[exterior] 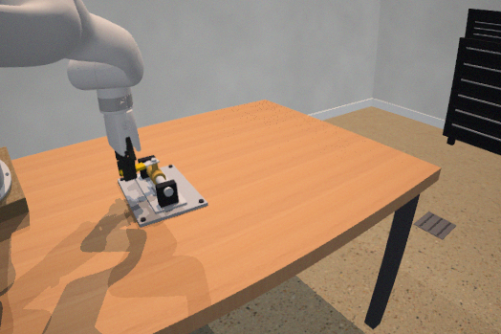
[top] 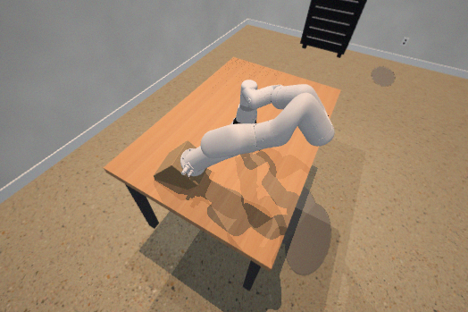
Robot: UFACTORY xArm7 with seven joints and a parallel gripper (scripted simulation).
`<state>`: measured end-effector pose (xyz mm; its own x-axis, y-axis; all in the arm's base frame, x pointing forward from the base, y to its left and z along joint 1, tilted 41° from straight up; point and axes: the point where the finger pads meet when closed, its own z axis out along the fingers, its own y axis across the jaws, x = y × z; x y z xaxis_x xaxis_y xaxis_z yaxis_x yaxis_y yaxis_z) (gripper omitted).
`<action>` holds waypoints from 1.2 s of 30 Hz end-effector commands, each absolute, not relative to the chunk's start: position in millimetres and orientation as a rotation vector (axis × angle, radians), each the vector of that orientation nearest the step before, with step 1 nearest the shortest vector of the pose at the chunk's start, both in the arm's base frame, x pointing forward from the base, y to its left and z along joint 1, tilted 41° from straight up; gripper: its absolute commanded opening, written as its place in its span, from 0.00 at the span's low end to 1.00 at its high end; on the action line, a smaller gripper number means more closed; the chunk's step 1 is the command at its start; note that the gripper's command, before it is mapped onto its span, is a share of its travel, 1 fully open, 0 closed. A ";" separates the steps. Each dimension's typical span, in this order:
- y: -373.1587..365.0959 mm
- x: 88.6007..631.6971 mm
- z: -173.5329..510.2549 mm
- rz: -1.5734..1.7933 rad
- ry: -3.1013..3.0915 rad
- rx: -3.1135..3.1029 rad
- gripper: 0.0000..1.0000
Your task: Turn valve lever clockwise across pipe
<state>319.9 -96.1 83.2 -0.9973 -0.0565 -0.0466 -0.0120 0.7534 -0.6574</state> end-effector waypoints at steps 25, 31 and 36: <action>-87.2 321.1 77.4 -1.050 2.847 0.095 0.00; -87.2 321.1 77.4 -1.050 2.847 0.095 0.68; -87.2 321.1 77.4 -1.050 2.847 0.095 0.68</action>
